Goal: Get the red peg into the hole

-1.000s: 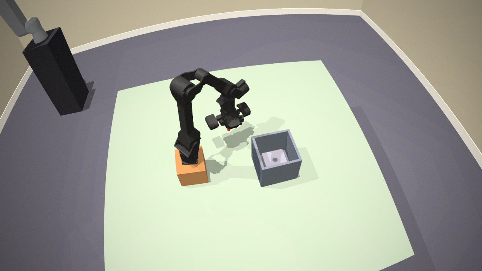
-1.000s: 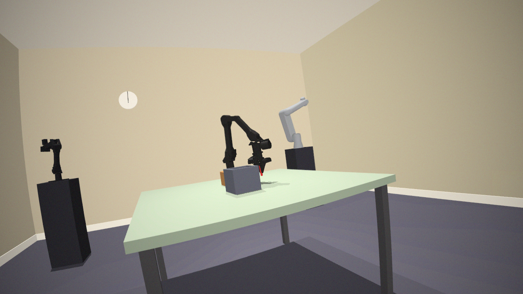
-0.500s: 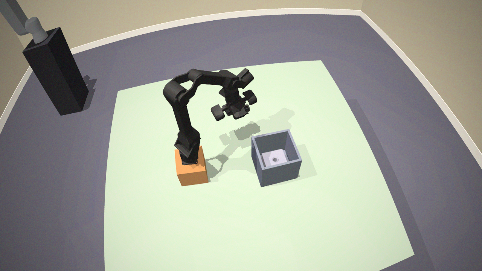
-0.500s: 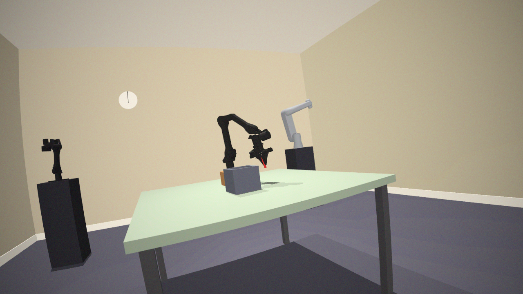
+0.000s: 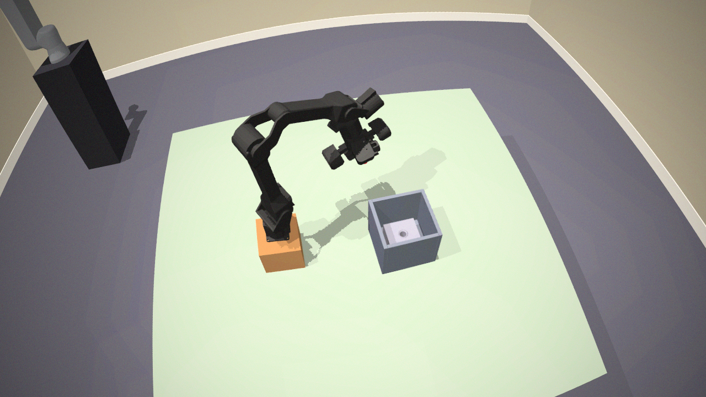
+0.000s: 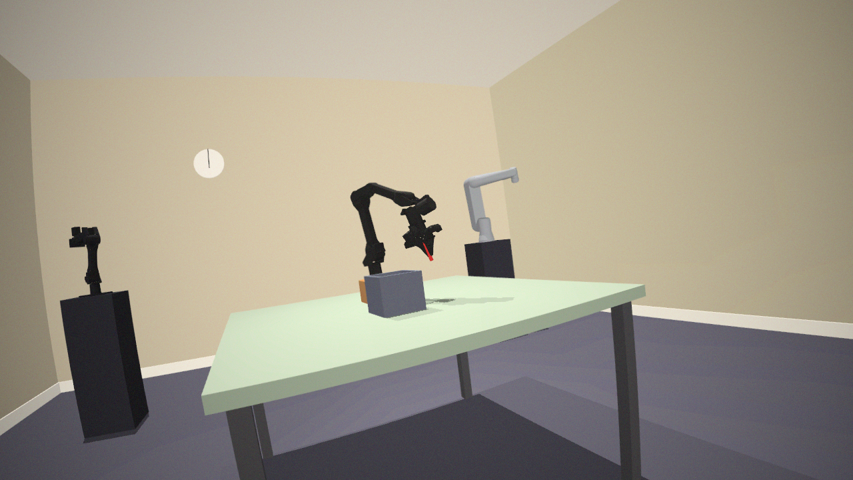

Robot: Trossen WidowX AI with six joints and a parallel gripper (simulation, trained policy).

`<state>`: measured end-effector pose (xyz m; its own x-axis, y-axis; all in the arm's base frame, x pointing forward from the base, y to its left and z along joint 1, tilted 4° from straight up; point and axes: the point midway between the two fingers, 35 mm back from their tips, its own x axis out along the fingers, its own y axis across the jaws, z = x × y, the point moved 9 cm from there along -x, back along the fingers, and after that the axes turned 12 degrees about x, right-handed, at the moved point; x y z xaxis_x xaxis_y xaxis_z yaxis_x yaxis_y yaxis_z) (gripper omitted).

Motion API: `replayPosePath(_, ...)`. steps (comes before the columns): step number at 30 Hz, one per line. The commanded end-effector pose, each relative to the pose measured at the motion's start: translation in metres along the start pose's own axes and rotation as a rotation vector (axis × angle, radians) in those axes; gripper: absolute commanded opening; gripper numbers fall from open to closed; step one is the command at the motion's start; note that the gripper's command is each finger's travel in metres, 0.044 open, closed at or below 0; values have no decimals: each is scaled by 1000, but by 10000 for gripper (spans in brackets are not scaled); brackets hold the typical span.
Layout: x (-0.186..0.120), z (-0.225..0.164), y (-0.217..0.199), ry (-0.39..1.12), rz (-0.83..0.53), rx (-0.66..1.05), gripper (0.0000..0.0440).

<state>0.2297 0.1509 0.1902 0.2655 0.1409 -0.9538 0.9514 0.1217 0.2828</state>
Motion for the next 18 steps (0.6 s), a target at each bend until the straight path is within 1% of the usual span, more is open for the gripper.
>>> replayPosePath(1, -12, 10, 11, -23, 26, -6, 0)
replayPosePath(9, -25, 34, 26, -77, 52, 6, 0)
replayPosePath(18, -29, 63, 36, -132, 41, 25, 0)
